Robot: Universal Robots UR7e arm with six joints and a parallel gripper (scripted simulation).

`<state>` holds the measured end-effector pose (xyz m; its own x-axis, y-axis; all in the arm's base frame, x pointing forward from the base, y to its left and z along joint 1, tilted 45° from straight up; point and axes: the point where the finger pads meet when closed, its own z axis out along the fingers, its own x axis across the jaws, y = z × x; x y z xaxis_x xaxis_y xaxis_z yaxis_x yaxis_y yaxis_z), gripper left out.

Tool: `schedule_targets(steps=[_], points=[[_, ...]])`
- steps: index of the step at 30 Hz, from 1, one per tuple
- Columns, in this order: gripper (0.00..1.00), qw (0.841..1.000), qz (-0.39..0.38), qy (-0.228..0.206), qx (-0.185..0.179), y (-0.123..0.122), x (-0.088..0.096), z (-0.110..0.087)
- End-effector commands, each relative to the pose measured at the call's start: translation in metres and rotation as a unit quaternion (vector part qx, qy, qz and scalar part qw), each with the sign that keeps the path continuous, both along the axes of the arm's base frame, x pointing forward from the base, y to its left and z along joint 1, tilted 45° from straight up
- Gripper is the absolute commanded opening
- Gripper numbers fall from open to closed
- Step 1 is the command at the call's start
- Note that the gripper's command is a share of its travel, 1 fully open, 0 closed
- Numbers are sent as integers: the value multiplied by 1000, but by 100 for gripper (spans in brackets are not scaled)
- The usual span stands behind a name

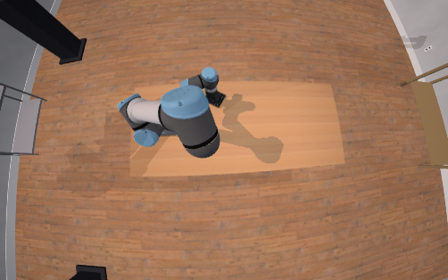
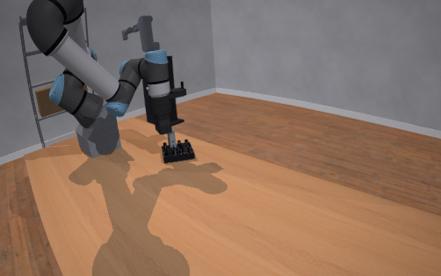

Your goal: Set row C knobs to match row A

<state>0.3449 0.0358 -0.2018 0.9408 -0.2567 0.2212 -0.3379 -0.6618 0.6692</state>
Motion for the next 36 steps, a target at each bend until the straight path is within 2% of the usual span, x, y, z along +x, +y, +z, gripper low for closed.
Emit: schedule_targets(steps=[1, 8, 17, 19, 29, 36], points=[[30, 1000, 0, 2, -1, -1, -2, 0], [30, 1000, -10, -8, -1, -1, -3, 0], [30, 996, -61, -59, -3, 0, -4, -1], [30, 996, -61, -59, -3, 0, -4, -1], [30, 983, -129, -127, -6, 0, -2, -1], [30, 978, -147, -146, -6, 0, -1, -1]])
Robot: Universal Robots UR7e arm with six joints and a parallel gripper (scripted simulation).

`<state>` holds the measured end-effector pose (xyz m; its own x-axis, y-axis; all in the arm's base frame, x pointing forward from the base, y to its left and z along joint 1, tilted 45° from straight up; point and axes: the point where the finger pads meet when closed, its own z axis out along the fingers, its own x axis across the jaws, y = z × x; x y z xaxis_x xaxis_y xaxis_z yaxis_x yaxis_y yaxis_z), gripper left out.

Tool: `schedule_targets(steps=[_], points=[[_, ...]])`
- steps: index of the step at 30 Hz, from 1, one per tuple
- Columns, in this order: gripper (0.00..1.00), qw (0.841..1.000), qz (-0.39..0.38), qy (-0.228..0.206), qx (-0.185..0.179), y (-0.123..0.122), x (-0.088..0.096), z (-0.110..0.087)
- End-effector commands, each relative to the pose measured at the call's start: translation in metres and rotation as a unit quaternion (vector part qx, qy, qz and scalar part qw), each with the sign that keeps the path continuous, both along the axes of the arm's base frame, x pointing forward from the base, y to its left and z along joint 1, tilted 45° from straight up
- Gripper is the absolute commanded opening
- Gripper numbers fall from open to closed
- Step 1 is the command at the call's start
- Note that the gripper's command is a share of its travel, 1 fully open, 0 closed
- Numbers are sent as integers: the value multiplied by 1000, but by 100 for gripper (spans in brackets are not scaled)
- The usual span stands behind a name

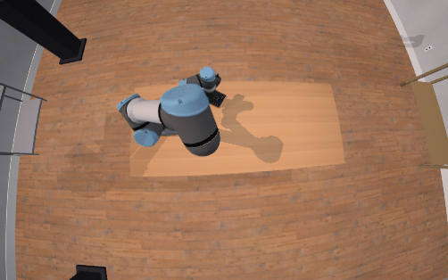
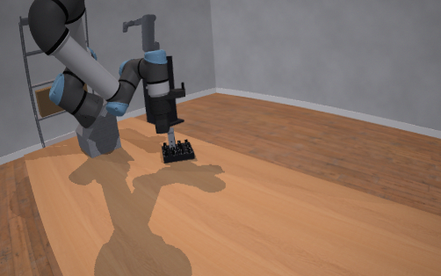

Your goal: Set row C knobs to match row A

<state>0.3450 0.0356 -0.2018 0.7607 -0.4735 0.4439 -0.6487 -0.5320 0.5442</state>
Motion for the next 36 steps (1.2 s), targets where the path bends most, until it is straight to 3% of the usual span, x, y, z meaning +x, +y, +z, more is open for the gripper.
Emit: schedule_targets(steps=[1, 17, 18, 36], points=[[30, 1000, -23, -21, -3, 1, -1, 0], [30, 999, -27, -23, -3, 0, -1, 0], [46, 999, -27, -23, -3, 0, -1, 0], [46, 999, -27, -23, -3, 0, -1, 0]])
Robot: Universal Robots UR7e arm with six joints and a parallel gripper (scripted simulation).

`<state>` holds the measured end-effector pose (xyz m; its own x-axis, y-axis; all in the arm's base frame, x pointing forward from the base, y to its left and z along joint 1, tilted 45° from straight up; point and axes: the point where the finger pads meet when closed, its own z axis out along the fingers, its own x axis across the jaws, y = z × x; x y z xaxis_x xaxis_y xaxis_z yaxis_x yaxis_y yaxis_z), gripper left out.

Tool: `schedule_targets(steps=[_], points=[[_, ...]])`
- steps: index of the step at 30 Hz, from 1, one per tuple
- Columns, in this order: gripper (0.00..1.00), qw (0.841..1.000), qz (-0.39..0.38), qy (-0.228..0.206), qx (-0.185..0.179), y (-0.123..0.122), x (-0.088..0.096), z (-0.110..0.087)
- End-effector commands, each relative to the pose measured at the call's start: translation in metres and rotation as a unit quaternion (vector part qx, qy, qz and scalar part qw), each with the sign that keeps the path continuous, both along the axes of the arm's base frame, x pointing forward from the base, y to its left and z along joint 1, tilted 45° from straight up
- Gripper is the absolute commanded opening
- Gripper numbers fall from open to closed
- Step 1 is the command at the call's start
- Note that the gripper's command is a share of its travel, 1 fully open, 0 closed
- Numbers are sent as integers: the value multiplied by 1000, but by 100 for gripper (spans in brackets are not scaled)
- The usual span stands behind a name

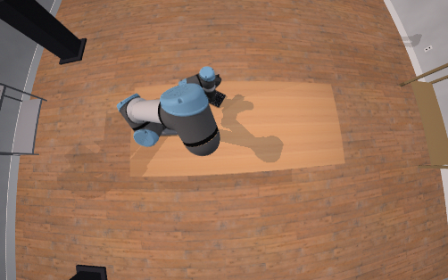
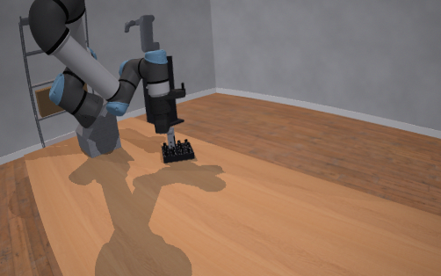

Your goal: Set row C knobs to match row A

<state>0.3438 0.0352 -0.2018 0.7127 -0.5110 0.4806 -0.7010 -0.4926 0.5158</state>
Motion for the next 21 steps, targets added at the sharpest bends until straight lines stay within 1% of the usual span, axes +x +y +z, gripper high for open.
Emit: schedule_targets(steps=[1, 7, 21], points=[[46, 1000, 0, 0, 0, 0, 0, 0], [46, 1000, 1, -2, 0, 4, 2, 3], [46, 1000, 1, -3, 1, 26, 3, 25]])
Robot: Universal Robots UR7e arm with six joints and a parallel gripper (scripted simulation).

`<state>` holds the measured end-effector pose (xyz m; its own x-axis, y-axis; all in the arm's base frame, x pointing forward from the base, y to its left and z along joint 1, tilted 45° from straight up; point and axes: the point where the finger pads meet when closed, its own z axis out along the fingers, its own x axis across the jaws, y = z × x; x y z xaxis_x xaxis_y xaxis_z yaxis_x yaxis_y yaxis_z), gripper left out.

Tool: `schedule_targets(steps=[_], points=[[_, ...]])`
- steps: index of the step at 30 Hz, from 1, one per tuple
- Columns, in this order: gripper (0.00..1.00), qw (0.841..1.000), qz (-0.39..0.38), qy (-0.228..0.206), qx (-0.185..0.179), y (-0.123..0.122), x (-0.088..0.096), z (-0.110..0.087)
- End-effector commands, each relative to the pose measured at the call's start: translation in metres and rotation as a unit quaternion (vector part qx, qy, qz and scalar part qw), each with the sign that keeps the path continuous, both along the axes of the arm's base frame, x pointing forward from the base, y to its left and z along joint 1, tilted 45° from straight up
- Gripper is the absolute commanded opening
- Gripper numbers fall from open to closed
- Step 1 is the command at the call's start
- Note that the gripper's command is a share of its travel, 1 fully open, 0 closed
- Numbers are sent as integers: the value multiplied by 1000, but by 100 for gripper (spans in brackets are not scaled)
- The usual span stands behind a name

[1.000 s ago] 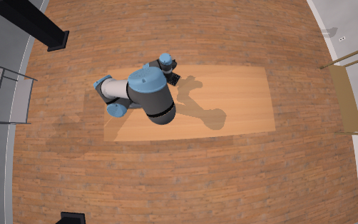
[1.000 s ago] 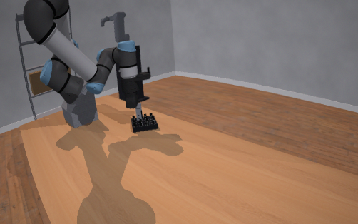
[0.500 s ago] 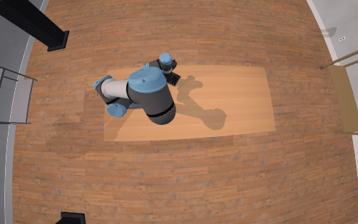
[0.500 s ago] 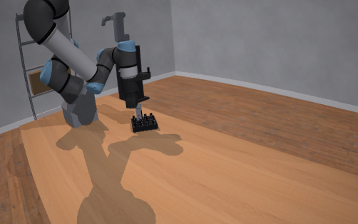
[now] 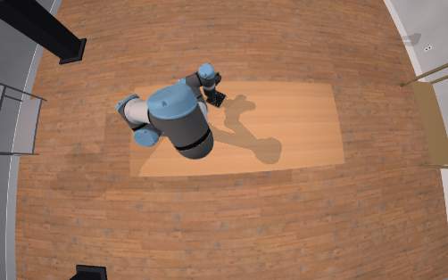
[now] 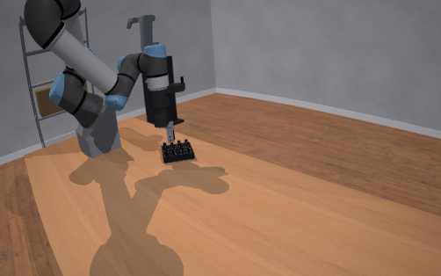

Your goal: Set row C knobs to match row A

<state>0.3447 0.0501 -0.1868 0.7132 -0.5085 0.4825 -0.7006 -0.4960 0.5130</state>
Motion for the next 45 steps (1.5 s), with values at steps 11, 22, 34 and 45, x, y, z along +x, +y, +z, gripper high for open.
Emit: schedule_targets(steps=[11, 22, 34, 45], points=[[46, 1000, -1, -1, 0, 14, 3, 13], [100, 1000, -1, -1, 0, 15, 2, 14], [100, 1000, -1, -1, 0, 31, 3, 30], [100, 1000, -1, -1, 0, 60, 4, 59]])
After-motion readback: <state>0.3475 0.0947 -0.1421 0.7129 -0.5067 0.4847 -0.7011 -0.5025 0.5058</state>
